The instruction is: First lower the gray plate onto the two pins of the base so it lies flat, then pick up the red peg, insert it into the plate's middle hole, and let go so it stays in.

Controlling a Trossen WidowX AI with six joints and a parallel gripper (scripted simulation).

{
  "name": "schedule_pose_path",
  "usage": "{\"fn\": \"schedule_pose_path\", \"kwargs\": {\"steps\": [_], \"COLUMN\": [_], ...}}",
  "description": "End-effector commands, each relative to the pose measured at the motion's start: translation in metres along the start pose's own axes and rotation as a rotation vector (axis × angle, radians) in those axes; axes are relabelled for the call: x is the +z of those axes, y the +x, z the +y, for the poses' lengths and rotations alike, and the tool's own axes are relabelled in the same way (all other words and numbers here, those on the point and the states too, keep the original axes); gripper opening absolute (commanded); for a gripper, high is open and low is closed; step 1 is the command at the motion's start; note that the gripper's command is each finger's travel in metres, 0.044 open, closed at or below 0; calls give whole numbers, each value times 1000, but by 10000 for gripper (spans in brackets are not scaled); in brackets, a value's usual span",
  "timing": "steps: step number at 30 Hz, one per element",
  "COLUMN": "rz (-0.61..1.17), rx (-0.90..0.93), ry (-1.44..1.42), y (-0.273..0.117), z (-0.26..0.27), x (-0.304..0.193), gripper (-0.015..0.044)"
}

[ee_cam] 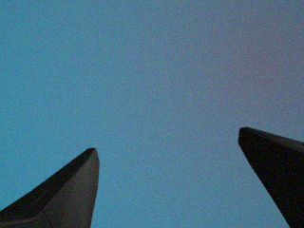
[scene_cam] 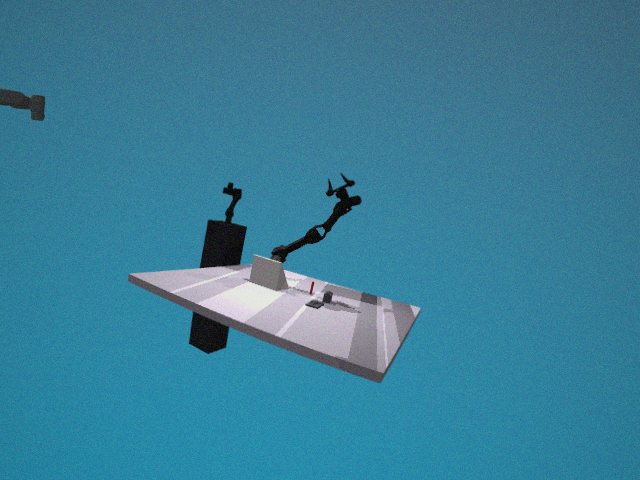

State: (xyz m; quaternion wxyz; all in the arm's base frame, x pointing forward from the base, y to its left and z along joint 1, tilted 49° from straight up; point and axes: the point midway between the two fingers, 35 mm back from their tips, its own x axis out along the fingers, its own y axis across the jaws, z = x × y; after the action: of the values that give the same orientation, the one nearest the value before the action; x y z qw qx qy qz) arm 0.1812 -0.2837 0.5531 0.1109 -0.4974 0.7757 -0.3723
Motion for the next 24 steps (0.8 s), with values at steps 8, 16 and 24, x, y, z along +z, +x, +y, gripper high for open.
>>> {"fn": "schedule_pose_path", "kwargs": {"steps": [8,16,24], "rz": [97,299,532], "rx": [35,37,62], "ry": [157,366,500], "y": [21,38,36], "z": [21,61,110], "x": [-50,-139,-218], "gripper": [440,440,440]}}
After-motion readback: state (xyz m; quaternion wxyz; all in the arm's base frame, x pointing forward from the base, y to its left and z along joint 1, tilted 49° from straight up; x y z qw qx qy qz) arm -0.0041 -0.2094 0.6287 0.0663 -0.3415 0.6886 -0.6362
